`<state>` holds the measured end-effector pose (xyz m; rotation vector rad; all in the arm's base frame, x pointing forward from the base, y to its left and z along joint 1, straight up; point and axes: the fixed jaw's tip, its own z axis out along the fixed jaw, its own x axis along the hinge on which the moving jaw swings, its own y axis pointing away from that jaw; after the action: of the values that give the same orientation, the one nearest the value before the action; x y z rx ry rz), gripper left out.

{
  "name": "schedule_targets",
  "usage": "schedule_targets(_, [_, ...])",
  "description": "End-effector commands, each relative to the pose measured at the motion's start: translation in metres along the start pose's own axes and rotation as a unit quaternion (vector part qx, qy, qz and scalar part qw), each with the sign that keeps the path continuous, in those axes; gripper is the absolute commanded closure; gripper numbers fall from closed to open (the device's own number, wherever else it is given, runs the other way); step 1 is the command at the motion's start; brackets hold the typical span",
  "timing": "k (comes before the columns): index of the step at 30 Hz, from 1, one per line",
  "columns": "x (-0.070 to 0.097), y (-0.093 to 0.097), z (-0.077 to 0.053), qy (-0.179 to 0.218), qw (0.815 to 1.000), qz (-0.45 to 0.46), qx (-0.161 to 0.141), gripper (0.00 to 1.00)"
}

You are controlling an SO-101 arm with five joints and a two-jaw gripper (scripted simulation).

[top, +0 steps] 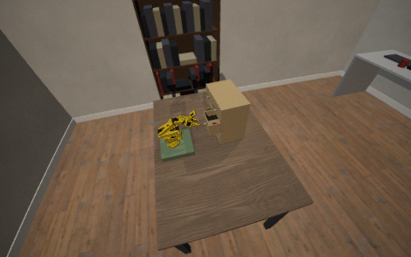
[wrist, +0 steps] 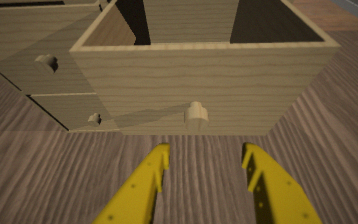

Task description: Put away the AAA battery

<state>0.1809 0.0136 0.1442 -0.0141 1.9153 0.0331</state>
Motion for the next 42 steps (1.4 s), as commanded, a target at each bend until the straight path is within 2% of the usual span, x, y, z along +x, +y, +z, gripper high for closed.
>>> schedule_targets(1, [0.0033, 0.0001, 0.0025, 0.006, 1.0, 0.0, -0.001, 0.79])
schedule_targets(42, [0.0065, 0.0003, 0.0077, 0.01, 1.0, 0.0, -0.001, 0.79])
